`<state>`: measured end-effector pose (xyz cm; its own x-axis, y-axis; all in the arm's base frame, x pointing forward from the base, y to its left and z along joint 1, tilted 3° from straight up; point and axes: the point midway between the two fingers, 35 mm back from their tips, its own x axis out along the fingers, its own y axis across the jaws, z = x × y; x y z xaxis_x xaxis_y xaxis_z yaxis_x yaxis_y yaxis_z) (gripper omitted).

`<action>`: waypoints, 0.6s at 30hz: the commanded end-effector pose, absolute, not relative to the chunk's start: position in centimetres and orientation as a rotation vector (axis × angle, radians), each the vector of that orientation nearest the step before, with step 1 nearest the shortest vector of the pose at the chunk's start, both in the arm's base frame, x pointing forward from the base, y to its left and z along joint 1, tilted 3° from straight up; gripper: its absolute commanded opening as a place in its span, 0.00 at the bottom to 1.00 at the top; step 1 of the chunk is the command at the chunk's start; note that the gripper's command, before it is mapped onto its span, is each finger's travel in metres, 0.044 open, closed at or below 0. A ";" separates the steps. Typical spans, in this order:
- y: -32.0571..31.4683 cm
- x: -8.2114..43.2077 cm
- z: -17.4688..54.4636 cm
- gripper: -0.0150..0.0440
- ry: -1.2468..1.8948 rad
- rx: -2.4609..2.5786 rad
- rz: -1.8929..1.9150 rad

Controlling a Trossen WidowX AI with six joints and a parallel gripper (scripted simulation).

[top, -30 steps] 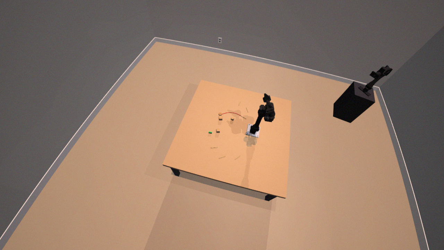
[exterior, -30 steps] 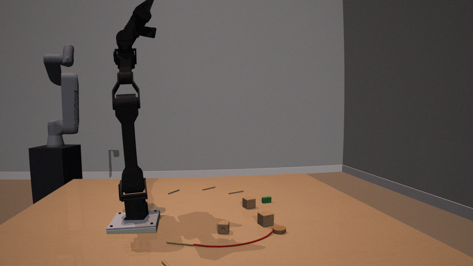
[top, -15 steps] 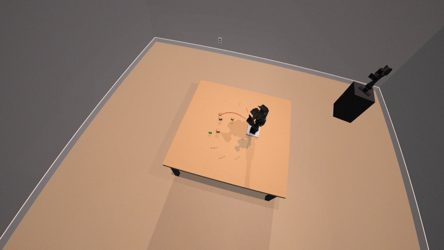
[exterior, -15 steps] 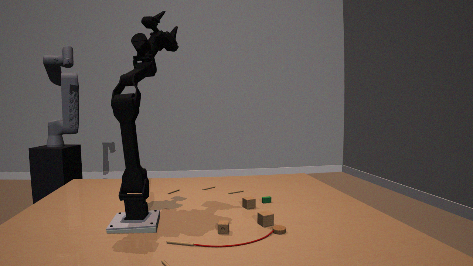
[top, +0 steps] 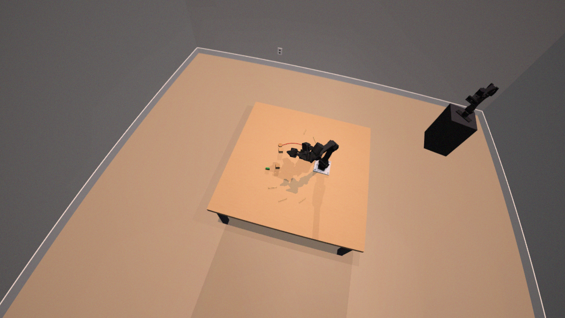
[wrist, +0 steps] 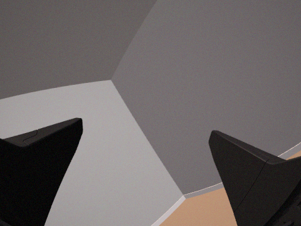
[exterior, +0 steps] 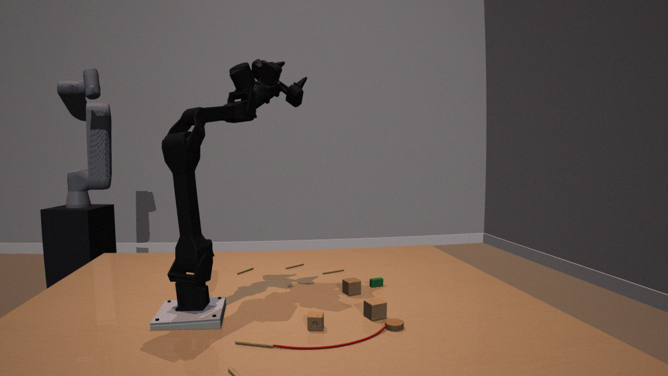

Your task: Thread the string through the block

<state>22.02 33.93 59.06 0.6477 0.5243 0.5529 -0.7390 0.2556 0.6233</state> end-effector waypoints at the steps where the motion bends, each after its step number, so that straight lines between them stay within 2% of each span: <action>1: 34.5 27.4 53.7 1.00 -0.206 0.646 0.732; 9: 31.8 35.3 44.9 1.00 -0.072 0.140 0.543; 18: 25.2 41.6 34.8 1.00 0.168 -0.347 0.413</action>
<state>39.27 28.11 39.72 0.8996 0.4302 -0.0752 -0.4366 0.8899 -0.1320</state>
